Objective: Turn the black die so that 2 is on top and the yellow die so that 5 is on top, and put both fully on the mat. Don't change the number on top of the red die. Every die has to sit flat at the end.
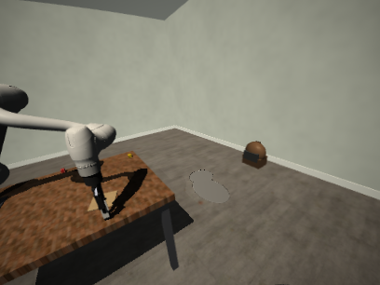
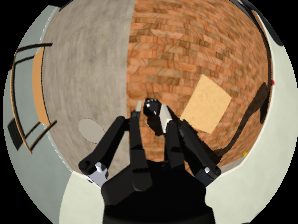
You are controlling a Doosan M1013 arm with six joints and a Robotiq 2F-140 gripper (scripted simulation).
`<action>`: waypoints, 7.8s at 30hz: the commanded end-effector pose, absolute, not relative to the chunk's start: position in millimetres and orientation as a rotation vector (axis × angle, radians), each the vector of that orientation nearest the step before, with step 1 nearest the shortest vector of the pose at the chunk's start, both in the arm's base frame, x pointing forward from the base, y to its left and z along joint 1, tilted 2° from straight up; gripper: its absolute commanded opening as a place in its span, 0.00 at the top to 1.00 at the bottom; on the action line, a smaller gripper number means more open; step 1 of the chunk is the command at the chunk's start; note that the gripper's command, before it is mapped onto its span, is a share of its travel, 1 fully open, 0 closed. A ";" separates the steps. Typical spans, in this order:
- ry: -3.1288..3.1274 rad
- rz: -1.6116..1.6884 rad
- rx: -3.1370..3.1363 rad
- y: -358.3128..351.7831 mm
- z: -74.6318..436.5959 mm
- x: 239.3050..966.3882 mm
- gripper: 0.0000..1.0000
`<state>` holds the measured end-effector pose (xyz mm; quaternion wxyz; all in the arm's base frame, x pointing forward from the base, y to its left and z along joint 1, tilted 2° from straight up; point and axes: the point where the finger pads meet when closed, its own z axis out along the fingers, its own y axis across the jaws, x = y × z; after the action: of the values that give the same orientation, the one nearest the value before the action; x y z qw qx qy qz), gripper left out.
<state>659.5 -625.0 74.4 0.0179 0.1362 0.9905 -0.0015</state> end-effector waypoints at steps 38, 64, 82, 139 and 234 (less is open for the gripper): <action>3.077 -0.005 0.423 -625.2 51.7 660.3 0.65; 3.077 -0.005 0.423 -625.2 51.7 660.3 0.76; 3.077 -0.005 0.423 -625.2 51.7 660.3 0.76; 2.970 0.005 0.908 -439.8 154.3 646.7 0.76; 2.969 0.004 0.909 -440.1 56.4 650.8 0.76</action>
<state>650.7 -440.2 56.7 0.0180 0.2926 0.9561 0.0013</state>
